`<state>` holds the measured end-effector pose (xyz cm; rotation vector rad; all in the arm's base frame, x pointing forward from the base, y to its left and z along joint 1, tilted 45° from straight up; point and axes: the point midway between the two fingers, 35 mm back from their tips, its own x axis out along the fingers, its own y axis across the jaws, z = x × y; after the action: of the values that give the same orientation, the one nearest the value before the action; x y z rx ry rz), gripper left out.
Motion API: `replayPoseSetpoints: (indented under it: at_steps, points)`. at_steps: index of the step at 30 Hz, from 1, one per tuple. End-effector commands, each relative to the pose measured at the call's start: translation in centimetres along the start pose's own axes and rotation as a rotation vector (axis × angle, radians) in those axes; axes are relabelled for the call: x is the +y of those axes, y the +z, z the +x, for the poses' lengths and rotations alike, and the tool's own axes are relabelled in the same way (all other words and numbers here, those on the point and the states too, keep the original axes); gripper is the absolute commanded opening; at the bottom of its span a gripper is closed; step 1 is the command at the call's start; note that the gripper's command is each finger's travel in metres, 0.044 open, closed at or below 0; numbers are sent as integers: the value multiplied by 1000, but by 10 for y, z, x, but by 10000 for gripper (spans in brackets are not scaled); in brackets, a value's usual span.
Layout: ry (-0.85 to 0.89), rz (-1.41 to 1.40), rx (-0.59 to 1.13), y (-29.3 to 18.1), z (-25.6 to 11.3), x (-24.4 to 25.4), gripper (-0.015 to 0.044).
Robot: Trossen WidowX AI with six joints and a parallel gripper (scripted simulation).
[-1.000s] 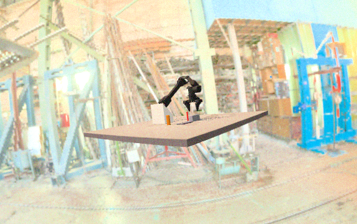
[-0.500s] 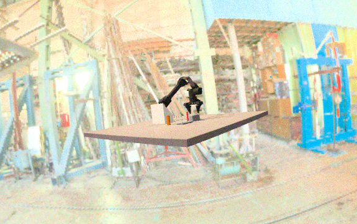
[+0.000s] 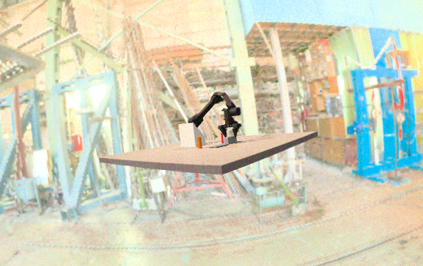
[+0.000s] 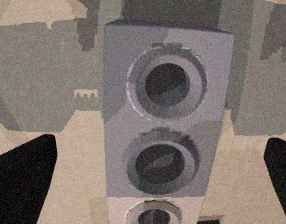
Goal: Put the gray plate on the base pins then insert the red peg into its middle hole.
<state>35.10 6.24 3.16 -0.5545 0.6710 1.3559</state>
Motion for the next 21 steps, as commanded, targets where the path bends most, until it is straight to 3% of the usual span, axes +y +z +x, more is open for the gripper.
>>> replayPoseSetpoints:
  at_steps: [1, 18, 21]
  points:
    - [8, 15, -4, -2, 10, 2, 440]
    - [9, 15, -7, -1, 34, 3, 440]
    - [9, 15, -7, -1, 34, 3, 361]
